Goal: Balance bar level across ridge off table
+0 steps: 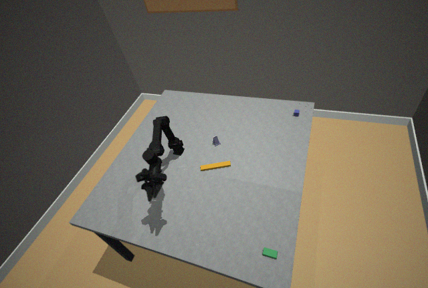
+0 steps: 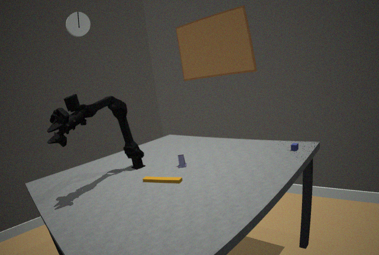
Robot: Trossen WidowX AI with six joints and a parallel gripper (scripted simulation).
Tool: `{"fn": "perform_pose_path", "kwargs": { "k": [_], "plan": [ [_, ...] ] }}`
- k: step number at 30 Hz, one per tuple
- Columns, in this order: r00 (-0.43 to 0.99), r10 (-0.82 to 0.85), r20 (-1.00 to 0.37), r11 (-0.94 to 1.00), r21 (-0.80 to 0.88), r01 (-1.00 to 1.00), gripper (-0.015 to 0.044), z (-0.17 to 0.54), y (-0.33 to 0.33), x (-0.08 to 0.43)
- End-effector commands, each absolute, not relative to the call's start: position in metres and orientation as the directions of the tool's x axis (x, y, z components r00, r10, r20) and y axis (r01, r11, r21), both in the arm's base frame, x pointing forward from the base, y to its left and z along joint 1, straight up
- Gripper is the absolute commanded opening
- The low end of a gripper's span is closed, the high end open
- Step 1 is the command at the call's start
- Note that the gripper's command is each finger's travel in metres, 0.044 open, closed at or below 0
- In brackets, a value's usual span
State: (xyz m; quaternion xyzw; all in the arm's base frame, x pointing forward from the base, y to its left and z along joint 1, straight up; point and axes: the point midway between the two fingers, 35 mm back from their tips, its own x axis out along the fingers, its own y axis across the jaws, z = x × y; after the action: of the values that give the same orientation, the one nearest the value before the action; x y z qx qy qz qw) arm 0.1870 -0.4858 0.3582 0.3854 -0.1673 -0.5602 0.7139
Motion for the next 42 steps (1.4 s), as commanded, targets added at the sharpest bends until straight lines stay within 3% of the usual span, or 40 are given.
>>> {"fn": "perform_pose_path", "kwargs": {
  "k": [1,11,23,32,42],
  "plan": [
    [0.365,-0.89,-0.271,0.098,0.67,0.736,0.0315,0.337,-0.471,0.214],
    [0.46,-0.769,-0.443,0.235,0.473,0.849,0.0315,0.291,-0.425,0.276],
    [0.513,-0.602,-0.611,0.473,0.244,0.846,0.0315,0.246,-0.354,0.331],
    [0.497,-0.442,-0.747,0.688,0.073,0.722,0.0315,0.209,-0.291,0.359],
    [0.418,-0.271,-0.867,0.888,-0.057,0.456,0.0315,0.173,-0.217,0.371]
  ]
}}
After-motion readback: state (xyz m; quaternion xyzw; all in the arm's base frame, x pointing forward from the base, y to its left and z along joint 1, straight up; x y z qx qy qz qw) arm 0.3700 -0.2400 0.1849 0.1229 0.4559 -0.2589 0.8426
